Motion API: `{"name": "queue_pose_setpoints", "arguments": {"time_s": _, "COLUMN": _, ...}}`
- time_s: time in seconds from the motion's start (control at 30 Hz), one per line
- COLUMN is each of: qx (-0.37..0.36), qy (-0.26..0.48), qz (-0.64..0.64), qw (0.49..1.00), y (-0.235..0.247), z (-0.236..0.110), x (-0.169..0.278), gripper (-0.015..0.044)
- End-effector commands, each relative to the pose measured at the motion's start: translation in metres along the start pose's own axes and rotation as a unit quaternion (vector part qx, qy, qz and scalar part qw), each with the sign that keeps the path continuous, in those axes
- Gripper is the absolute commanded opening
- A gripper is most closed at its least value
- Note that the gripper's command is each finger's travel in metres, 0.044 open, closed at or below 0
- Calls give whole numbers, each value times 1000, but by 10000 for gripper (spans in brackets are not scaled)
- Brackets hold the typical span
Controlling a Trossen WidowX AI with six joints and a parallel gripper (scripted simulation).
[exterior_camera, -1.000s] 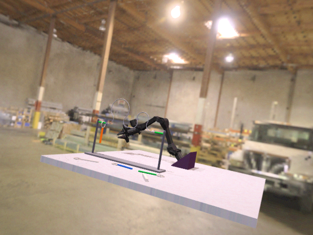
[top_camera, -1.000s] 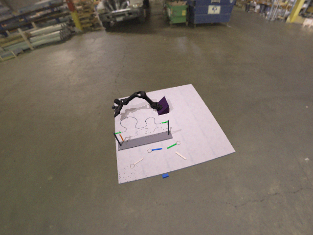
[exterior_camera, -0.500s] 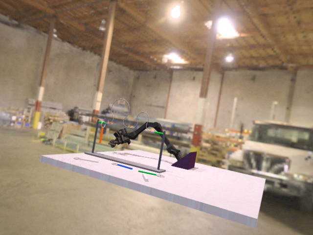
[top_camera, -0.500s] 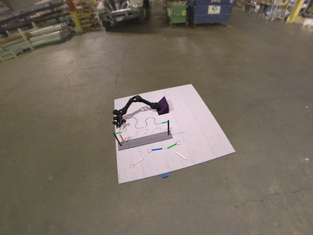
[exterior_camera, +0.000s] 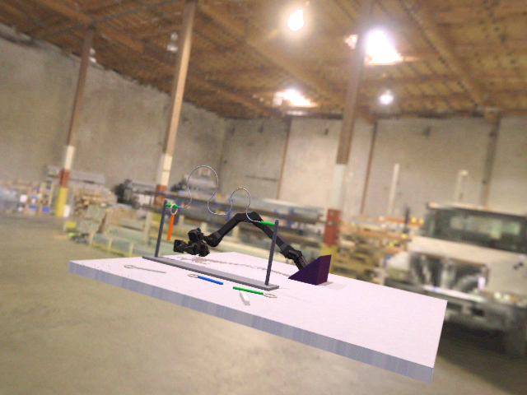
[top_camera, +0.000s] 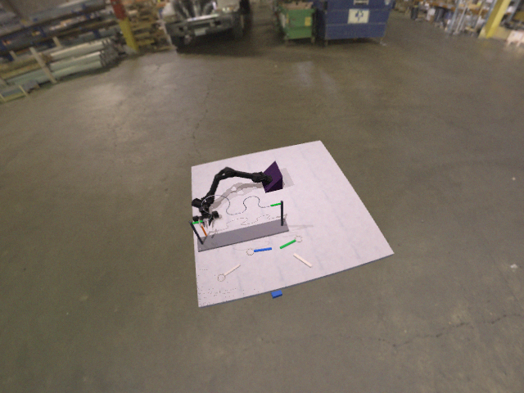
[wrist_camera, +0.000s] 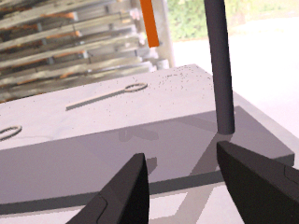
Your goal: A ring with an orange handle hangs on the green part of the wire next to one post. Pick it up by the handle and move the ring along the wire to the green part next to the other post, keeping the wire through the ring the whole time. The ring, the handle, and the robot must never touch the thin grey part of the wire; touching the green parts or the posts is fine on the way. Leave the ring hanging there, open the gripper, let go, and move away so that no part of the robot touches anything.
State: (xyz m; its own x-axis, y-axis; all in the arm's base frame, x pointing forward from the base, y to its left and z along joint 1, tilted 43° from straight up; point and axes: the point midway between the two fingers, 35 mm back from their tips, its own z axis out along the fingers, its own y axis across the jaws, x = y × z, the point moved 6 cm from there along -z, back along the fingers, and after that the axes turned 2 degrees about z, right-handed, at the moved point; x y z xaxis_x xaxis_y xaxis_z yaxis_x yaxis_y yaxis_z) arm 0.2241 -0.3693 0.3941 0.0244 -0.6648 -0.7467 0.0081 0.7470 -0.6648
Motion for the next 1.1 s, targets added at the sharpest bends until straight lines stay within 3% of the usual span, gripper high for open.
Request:
{"name": "queue_pose_setpoints", "arguments": {"time_s": 0.0, "qx": -3, "qy": -6, "qz": -19, "qw": 1000, "y": -1, "z": 3, "x": -3, "gripper": 160}}
{"name": "queue_pose_setpoints", "arguments": {"time_s": 0.13, "qx": -3, "qy": -6, "qz": -19, "qw": 1000, "y": -1, "z": 12, "x": -7, "gripper": 160}}
{"name": "queue_pose_setpoints", "arguments": {"time_s": 0.37, "qx": -1, "qy": -8, "qz": -18, "qw": 1000, "y": 3, "z": 56, "x": -52, "gripper": 160}}
{"name": "queue_pose_setpoints", "arguments": {"time_s": 1.07, "qx": 0, "qy": -9, "qz": -18, "qw": 1000, "y": 1, "z": 80, "x": -53, "gripper": 160}}
